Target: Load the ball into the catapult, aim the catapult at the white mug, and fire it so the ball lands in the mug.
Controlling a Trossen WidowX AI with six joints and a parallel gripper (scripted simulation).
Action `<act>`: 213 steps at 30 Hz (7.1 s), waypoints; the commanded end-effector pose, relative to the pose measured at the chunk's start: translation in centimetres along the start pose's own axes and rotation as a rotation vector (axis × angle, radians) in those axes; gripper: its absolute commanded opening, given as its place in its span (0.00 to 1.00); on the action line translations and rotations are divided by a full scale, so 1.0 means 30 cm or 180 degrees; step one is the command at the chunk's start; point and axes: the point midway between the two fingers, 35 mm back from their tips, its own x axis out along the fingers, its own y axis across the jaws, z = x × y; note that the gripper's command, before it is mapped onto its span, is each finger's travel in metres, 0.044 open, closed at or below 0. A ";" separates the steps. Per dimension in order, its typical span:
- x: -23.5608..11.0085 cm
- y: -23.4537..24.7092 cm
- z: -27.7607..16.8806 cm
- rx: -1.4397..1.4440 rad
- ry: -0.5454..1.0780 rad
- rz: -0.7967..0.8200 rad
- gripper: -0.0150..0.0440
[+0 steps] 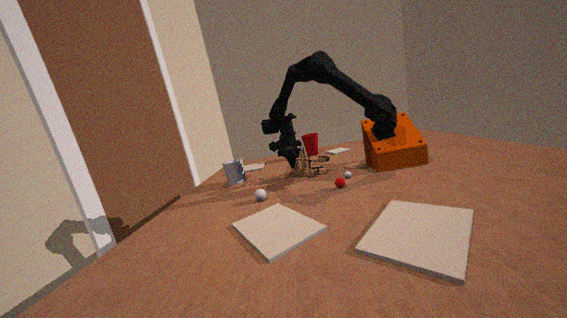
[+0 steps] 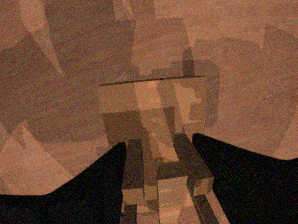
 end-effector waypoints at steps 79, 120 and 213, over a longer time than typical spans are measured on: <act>-0.235 -0.008 0.004 0.0018 -0.0046 -0.0011 1.00; 0.020 -0.005 0.004 0.0016 -0.0044 0.0003 1.00; -0.305 -0.014 0.019 0.0026 -0.0037 -0.0019 1.00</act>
